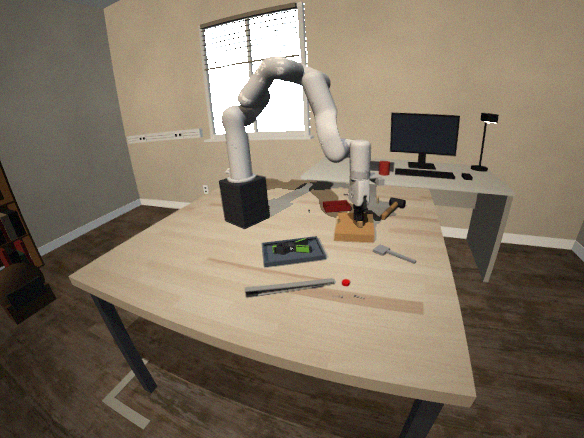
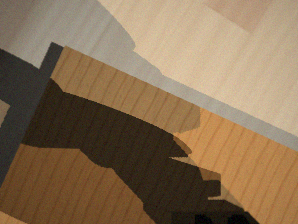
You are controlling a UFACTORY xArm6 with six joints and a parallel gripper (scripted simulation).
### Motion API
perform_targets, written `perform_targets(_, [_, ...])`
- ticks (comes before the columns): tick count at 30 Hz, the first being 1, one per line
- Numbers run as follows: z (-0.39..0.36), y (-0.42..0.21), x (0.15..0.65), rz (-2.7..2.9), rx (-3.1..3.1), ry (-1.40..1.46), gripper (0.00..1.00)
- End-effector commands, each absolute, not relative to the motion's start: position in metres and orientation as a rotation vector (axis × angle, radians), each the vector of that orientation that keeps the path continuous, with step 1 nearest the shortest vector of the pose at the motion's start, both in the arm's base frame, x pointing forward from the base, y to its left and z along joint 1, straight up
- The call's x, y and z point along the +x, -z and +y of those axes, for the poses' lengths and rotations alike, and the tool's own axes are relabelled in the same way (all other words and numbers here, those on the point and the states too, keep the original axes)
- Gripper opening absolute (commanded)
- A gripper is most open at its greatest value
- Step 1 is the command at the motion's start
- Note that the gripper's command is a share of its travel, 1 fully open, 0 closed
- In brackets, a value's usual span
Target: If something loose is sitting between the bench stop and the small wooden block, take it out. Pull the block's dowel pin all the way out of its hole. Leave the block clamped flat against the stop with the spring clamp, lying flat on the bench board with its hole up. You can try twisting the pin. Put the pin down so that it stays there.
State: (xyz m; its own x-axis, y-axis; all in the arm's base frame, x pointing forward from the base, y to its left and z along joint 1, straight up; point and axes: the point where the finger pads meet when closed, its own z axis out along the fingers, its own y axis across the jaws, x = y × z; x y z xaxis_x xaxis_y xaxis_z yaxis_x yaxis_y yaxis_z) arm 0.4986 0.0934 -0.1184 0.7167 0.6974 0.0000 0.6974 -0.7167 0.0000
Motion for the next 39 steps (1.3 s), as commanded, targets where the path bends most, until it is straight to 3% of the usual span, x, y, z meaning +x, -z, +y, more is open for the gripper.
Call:
perform_targets(1, [0.0938, 0.1164, 0.5005, 1.182, 2.91, -0.007, 0.0])
perform_targets(39, [0.0943, 0.1152, 0.4929, 1.12, 2.934, -0.007, 0.0])
